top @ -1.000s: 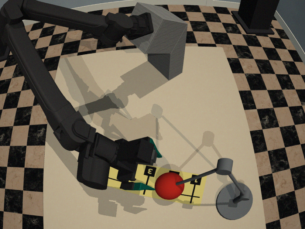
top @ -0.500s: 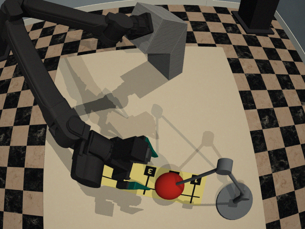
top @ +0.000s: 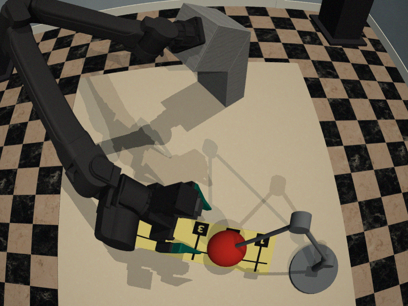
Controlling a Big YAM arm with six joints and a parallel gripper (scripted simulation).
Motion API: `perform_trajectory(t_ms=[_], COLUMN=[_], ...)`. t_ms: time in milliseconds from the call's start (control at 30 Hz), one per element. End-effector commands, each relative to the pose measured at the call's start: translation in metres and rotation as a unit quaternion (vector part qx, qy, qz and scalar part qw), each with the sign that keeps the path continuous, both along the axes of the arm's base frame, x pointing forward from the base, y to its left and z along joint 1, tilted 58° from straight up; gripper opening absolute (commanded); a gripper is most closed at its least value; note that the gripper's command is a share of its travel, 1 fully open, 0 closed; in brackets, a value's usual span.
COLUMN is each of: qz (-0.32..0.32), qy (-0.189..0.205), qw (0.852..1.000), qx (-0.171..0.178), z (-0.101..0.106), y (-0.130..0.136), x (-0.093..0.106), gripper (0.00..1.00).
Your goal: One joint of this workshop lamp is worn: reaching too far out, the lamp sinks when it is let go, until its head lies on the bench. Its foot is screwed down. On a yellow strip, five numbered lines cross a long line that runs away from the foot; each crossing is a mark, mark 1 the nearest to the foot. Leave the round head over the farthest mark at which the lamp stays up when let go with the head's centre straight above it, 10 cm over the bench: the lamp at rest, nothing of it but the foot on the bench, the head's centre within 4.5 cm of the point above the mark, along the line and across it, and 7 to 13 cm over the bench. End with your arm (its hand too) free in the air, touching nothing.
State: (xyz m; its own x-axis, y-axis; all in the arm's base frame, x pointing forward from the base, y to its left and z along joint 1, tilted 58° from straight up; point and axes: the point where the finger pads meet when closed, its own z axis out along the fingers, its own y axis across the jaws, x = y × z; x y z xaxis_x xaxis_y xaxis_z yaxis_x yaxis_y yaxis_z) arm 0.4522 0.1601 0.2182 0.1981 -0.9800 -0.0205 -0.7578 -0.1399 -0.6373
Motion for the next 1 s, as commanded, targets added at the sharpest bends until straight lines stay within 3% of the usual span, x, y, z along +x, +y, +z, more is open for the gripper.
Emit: perform_trajectory(t_ms=[0,733,967], qz=[0.002,0.002,-0.026], qy=[-0.002,-0.003,-0.015], qw=[1.000,1.000,0.999], qx=[0.001,0.001,-0.026], z=[0.002,0.003,-0.007], y=[0.002,0.002,0.016], x=[0.000,0.000,-0.006], gripper=[1.00,1.00,1.00])
